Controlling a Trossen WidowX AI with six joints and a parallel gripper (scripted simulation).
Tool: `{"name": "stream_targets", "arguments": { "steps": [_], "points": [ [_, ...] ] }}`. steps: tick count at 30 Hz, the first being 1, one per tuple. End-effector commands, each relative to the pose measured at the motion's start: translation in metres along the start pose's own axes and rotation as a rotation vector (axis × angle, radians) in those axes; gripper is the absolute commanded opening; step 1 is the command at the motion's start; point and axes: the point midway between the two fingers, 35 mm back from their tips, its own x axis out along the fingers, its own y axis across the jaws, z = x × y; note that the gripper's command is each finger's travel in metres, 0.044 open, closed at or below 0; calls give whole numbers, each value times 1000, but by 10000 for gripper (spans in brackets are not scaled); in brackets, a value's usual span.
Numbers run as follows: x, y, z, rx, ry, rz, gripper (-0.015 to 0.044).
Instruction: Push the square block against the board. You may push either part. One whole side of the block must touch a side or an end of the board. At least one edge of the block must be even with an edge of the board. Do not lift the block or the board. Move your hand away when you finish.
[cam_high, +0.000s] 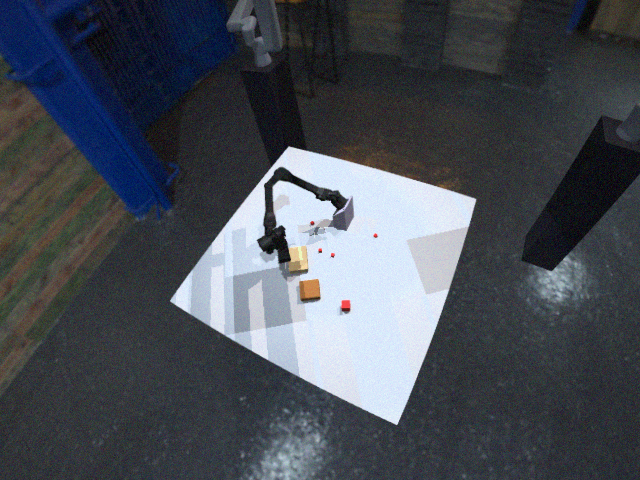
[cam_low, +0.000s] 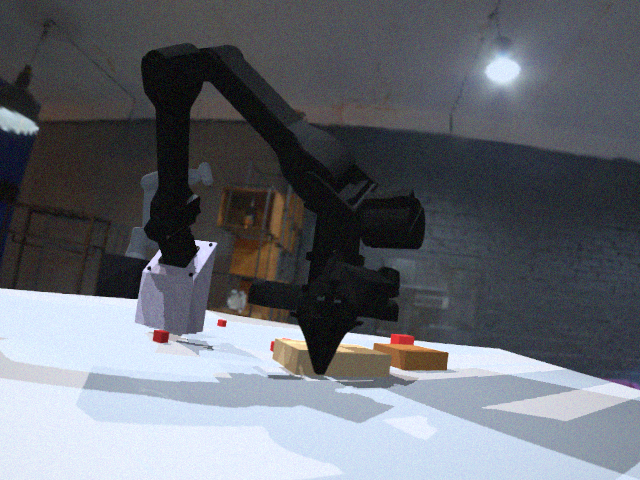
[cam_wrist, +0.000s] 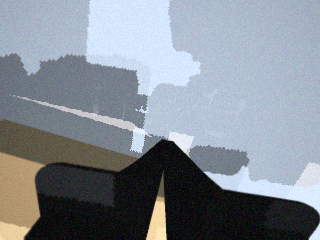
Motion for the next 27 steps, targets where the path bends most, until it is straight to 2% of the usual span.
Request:
{"name": "stream_targets", "arguments": {
  "steps": [1, 23, 25, 27],
  "points": [
    [1, 3, 8, -6, 2, 2, 0],
    [1, 2, 42, -5, 0, 2, 0],
    [-13, 1, 38, 4, -3, 1, 0],
    [-42, 1, 38, -2, 1, 3, 0]
  ]
}}
